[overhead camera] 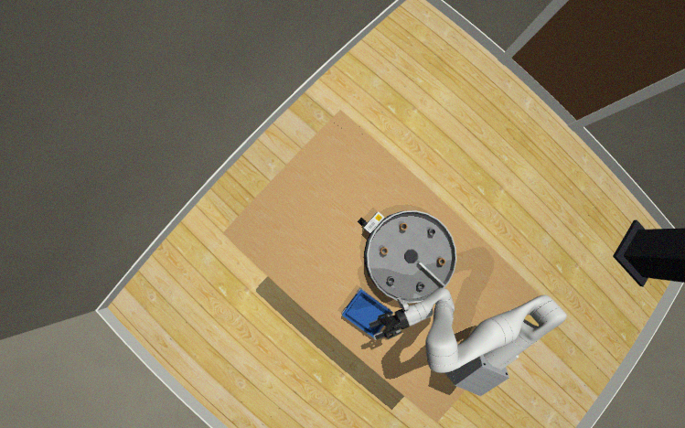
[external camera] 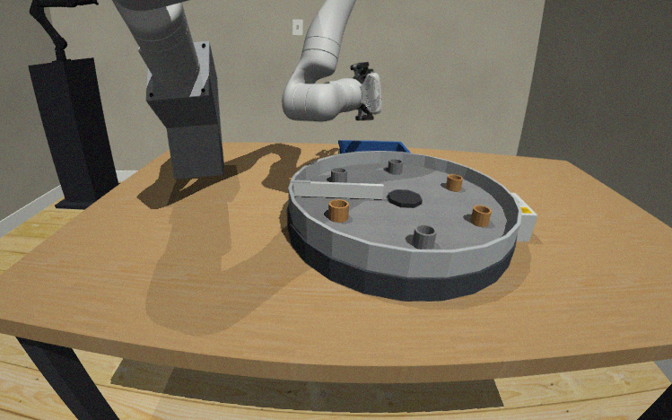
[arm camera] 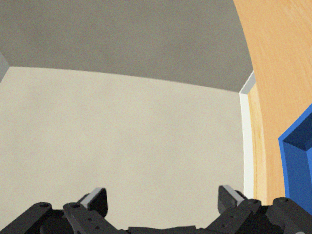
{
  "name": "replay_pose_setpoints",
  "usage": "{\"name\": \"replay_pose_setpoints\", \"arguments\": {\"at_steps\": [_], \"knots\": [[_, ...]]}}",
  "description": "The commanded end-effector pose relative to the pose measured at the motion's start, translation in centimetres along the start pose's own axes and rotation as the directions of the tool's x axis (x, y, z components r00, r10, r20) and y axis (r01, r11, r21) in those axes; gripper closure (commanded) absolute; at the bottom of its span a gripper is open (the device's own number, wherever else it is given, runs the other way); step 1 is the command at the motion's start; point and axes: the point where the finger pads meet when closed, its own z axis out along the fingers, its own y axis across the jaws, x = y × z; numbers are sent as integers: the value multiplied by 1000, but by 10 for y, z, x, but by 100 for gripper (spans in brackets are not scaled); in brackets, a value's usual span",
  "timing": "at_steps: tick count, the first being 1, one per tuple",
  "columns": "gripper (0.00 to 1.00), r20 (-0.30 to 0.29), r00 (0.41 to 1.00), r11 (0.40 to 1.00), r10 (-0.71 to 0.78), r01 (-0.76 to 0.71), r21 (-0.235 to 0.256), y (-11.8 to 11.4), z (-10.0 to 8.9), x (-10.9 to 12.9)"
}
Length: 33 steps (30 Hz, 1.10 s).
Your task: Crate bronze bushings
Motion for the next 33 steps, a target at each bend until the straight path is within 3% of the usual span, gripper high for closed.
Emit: {"name": "replay_pose_setpoints", "arguments": {"at_steps": [1,17,22,33], "knots": [[0,0,1000,1000,-1,1,2,-1,0,0],[0,0,1000,1000,-1,1,2,-1,0,0],[0,0,1000,1000,-1,1,2,-35,-30,28],[0,0,1000,1000,-1,1,2,-35,-30,28]]}}
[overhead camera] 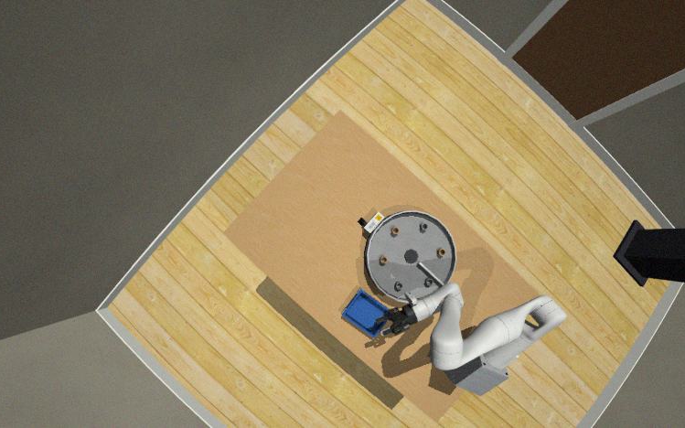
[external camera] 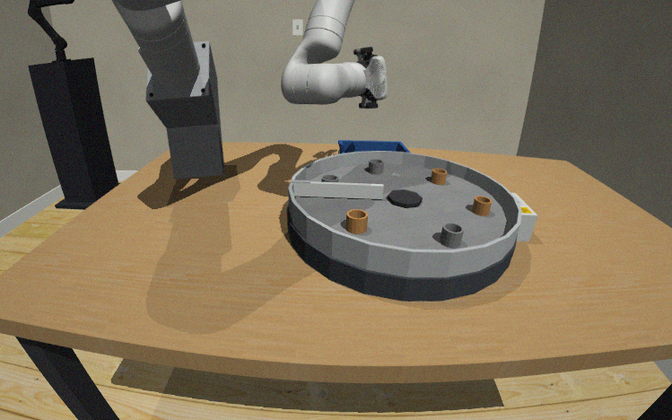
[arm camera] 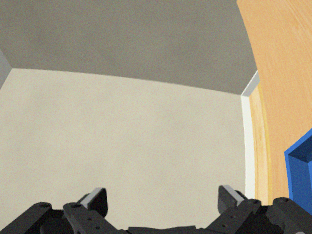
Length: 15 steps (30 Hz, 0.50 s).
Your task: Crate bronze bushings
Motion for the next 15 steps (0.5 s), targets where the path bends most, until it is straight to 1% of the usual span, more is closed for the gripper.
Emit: {"name": "replay_pose_setpoints", "arguments": {"at_steps": [1,6,15], "knots": [[0,-2,1000,1000,-1,1,3,-1,0,1],[0,-1,1000,1000,-1,1,2,-35,-30,28],[0,-1,1000,1000,-1,1,2,-35,-30,28]]}}
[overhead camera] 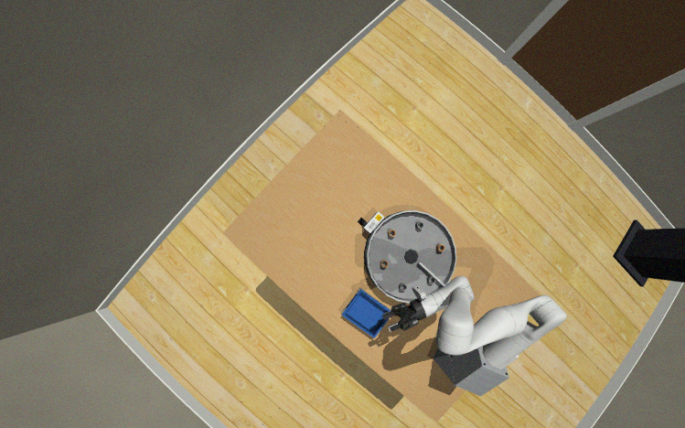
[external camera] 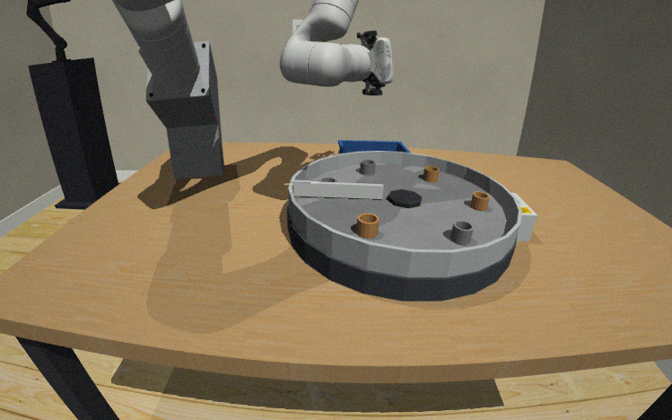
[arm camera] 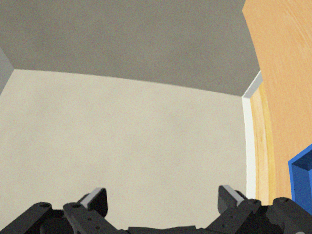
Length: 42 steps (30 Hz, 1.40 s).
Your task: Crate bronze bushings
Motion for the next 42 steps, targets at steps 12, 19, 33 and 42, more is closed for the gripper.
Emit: {"name": "replay_pose_setpoints", "arguments": {"at_steps": [12,19,33,42], "knots": [[0,-3,1000,1000,0,0,3,-35,-31,29],[0,-3,1000,1000,0,0,3,-35,-31,29],[0,-2,1000,1000,0,0,2,-69,-61,55],[0,-1,1000,1000,0,0,0,-102,-92,82]]}}
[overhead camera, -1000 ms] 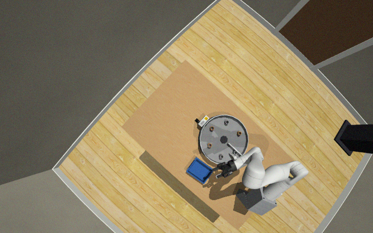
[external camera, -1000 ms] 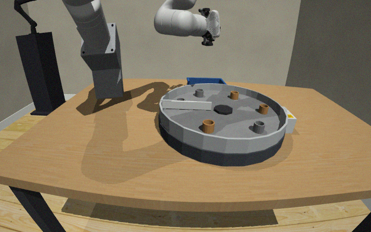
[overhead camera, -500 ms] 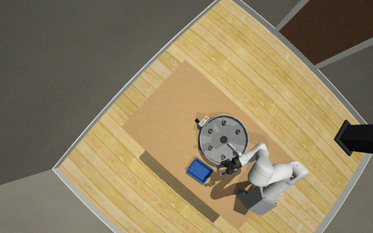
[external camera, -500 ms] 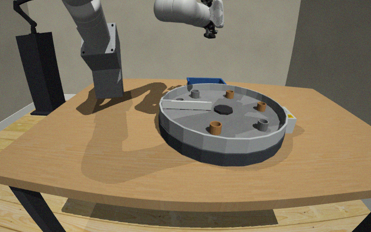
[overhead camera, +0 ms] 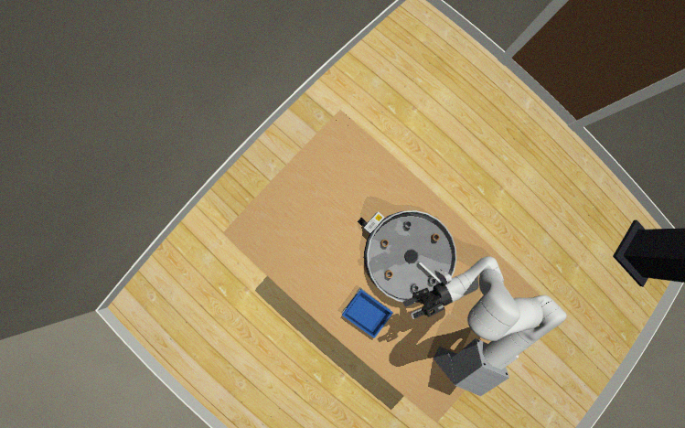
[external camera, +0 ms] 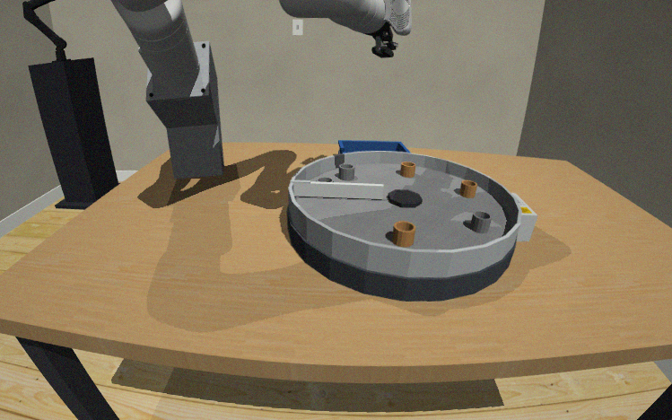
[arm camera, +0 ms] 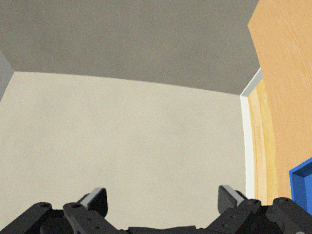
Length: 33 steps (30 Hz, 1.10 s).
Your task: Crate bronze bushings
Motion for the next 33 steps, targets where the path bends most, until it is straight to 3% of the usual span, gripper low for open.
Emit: {"name": "replay_pose_setpoints", "arguments": {"at_steps": [1,12,17,29,33], "knots": [[0,-34,999,999,-19,20,27,-23,-12,20],[0,-34,999,999,-19,20,27,-23,-12,20],[0,13,1000,974,-19,21,-225,-23,-12,20],[0,13,1000,974,-19,21,-225,-23,-12,20],[0,47,999,908,-6,25,-418,-22,-13,21]]}}
